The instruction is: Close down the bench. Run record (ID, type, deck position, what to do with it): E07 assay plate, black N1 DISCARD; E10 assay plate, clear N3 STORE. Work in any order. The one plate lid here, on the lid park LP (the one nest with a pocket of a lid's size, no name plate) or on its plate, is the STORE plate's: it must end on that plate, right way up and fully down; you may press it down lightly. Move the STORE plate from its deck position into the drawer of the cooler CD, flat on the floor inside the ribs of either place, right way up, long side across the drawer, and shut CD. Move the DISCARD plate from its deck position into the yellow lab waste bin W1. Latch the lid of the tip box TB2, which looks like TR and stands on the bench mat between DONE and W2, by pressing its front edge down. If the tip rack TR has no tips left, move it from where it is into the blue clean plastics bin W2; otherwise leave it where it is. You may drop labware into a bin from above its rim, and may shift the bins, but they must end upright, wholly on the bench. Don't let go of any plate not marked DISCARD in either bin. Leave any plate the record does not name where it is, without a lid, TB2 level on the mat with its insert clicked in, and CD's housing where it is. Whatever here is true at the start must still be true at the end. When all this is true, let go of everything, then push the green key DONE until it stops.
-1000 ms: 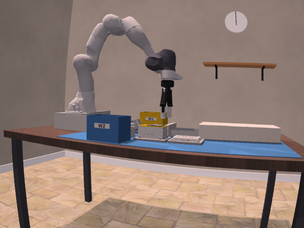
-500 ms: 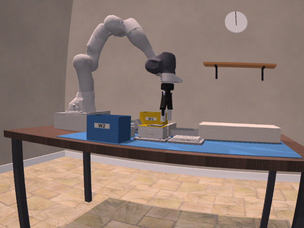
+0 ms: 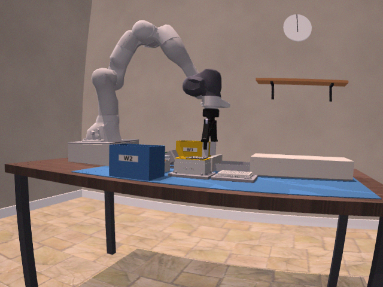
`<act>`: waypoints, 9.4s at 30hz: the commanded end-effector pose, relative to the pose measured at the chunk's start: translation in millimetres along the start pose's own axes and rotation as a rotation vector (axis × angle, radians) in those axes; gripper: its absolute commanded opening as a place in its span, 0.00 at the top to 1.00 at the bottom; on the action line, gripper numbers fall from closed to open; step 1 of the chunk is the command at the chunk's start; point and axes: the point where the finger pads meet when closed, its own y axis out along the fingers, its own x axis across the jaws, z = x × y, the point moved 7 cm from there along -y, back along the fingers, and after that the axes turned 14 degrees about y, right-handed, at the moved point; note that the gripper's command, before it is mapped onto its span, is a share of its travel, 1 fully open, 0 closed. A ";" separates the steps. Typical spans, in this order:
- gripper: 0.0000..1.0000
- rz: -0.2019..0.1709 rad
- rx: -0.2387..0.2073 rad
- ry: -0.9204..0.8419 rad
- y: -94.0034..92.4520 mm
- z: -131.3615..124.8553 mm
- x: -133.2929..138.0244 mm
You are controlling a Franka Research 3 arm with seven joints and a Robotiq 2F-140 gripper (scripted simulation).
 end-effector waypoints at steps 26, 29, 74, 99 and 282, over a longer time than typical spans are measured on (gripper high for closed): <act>0.13 0.004 0.009 -0.002 31.5 3.0 -0.4; 0.13 0.004 0.009 -0.002 34.9 3.0 -0.4; 1.00 0.004 0.009 -0.002 34.9 3.2 -0.5; 1.00 0.004 0.009 -0.002 35.0 -4.2 1.4; 0.34 0.004 0.009 -0.016 -78.2 -101.2 -55.7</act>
